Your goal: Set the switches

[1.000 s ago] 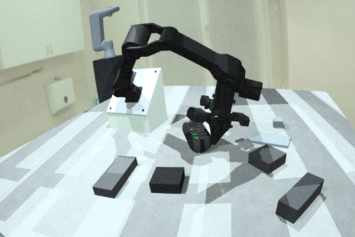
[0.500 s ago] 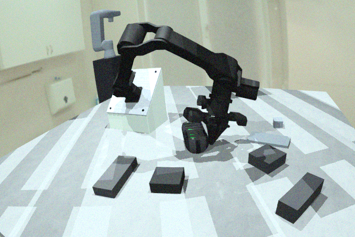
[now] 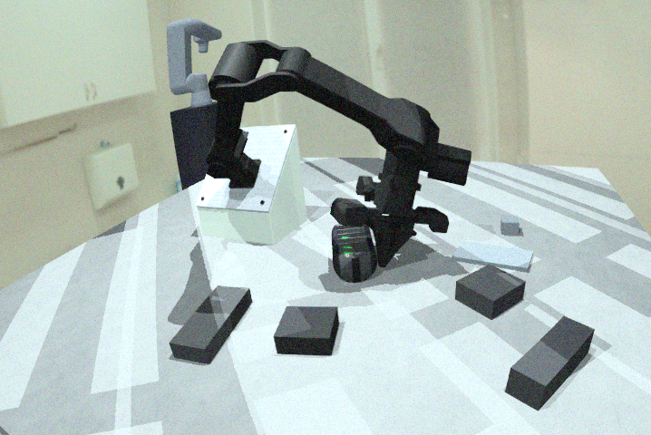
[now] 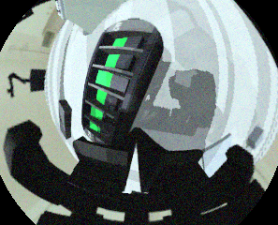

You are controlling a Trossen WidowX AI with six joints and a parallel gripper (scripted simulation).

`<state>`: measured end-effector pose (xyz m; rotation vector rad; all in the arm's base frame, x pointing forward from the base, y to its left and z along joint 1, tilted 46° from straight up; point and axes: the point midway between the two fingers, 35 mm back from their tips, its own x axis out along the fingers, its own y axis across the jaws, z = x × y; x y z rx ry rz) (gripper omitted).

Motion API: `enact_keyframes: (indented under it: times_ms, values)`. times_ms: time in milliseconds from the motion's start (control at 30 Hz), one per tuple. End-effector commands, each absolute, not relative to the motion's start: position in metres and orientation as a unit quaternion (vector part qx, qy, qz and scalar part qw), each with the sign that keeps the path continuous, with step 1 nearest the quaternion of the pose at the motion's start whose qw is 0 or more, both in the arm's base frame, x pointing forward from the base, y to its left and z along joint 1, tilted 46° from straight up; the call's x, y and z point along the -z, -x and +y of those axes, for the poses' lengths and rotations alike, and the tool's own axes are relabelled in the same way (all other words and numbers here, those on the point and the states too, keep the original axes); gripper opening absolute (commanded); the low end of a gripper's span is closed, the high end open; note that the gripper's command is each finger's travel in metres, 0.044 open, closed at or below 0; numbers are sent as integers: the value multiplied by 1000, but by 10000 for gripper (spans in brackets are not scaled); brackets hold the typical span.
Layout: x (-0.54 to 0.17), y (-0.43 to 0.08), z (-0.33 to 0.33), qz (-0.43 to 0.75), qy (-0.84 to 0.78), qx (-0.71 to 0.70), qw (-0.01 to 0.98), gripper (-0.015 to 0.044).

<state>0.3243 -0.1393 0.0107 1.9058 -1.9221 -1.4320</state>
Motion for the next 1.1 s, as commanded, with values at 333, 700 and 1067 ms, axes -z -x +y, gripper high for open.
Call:
enact_keyframes:
  times_ms: [333, 700, 1067]
  values:
    - [-12, -310, -147, -630, -613, 475, 46, 0]
    - [-14, -305, -149, -630, -613, 475, 46, 0]
    - [-17, -298, -151, -630, -612, 475, 47, 0]
